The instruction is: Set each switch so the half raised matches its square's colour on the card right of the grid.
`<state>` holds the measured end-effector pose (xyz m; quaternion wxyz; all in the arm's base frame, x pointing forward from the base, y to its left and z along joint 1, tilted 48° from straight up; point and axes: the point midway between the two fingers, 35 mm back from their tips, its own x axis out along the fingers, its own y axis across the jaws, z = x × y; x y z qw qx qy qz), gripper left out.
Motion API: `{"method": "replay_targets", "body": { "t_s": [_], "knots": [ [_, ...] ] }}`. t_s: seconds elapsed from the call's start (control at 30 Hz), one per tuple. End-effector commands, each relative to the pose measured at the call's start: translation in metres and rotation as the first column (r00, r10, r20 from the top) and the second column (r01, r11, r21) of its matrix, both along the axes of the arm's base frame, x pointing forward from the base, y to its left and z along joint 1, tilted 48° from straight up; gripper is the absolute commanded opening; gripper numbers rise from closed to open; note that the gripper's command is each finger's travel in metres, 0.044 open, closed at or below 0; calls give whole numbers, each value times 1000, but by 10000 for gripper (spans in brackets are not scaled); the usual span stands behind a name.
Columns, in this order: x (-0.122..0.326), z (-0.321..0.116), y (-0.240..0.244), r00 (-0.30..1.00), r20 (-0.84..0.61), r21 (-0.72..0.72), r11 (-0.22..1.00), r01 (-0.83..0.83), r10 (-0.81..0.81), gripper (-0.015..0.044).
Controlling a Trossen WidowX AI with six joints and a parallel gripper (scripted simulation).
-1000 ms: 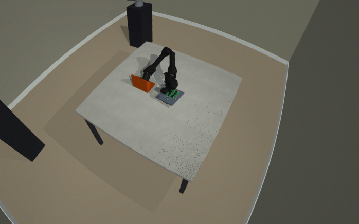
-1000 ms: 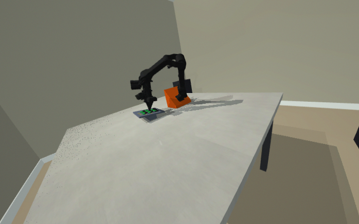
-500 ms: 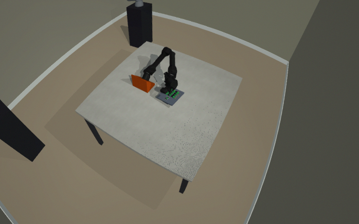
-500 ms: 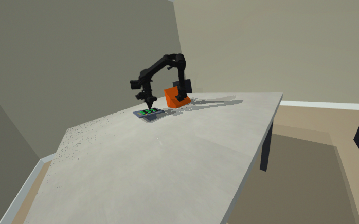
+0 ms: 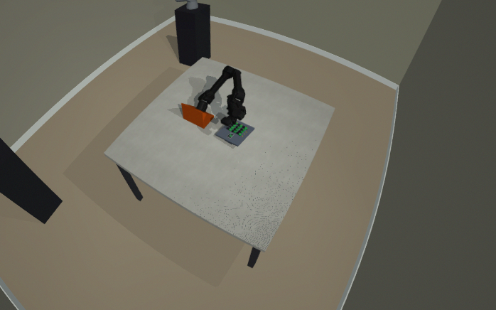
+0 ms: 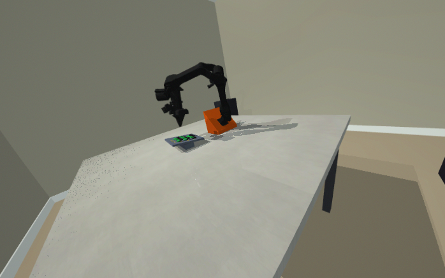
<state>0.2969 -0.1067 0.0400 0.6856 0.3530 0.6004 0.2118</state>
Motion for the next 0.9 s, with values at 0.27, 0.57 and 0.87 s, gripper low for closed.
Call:
{"method": "replay_targets", "body": {
  "t_s": [0.27,0.57,0.87],
  "knots": [
    [9,-27,22,1000,-17,3,1000,-26,26,0],
    [12,-36,32,1000,-17,3,1000,-26,26,0],
    [14,-42,39,1000,-16,4,1000,-26,26,0]
  ]
}}
